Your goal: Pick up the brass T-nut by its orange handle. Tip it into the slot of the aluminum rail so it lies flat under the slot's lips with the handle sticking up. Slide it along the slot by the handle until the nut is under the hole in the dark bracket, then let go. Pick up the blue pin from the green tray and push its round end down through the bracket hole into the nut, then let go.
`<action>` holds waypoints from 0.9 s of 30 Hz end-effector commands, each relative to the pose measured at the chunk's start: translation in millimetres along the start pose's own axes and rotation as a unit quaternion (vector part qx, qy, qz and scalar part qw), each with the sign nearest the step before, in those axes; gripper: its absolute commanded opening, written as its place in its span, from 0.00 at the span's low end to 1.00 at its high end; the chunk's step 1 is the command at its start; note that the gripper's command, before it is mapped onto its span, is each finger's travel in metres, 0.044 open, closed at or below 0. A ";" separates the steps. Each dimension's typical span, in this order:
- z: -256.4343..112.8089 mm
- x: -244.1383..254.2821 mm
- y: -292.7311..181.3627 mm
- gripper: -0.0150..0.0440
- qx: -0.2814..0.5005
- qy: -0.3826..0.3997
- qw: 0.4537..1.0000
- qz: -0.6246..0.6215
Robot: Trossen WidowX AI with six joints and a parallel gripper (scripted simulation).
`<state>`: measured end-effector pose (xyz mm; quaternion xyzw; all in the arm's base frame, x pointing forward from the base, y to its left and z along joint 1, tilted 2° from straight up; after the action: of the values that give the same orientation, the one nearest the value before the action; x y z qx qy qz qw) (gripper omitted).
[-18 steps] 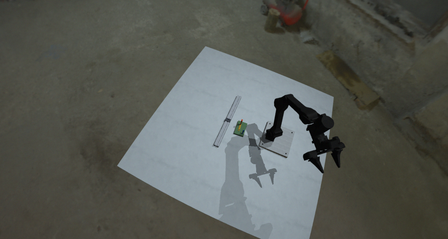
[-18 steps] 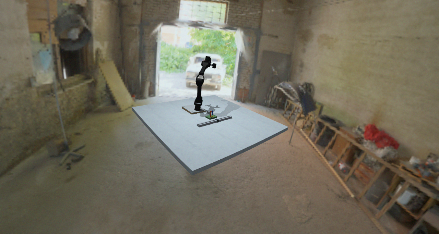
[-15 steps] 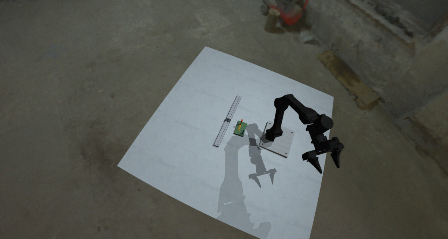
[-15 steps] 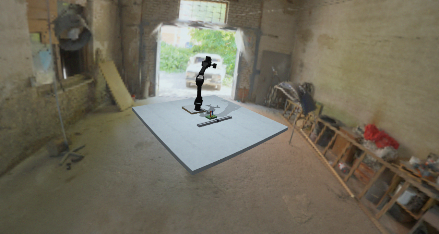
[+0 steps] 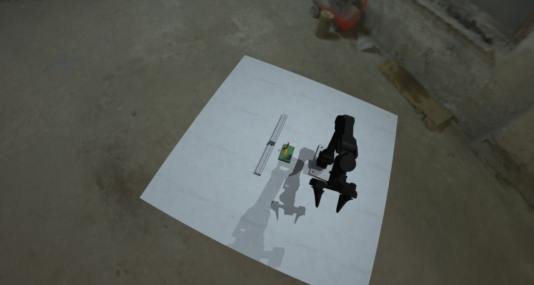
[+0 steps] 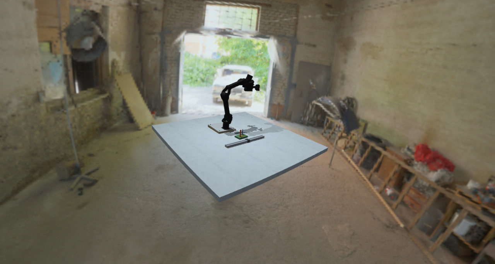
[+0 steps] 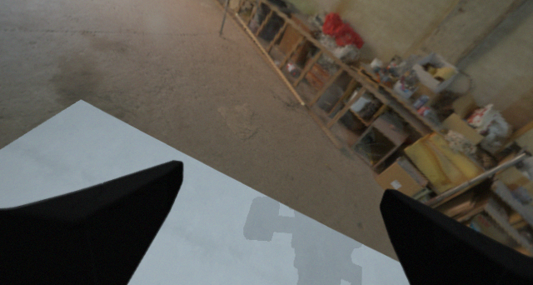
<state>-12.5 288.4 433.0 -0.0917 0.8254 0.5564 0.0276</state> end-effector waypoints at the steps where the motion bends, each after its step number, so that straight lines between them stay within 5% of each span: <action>1: 5.1 -29.9 -22.9 1.00 0.048 -0.035 0.998 -0.021; 12: -22.7 -144.5 -130.0 1.00 0.265 -0.115 0.955 -0.065; 27: -149.2 -194.8 -274.8 1.00 0.444 -0.060 0.894 0.029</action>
<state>234.3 106.2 282.3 -0.0239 0.9786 0.1548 0.1333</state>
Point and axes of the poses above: the point midway between the two fingers, 35 mm back from their tips, its own z axis out along the fingers, its own x axis across the jaws, y = z × x, the point moved 6 cm from there along -z, back along the fingers, and after that the axes turned 9 degrees about z, right-handed, at the moved point
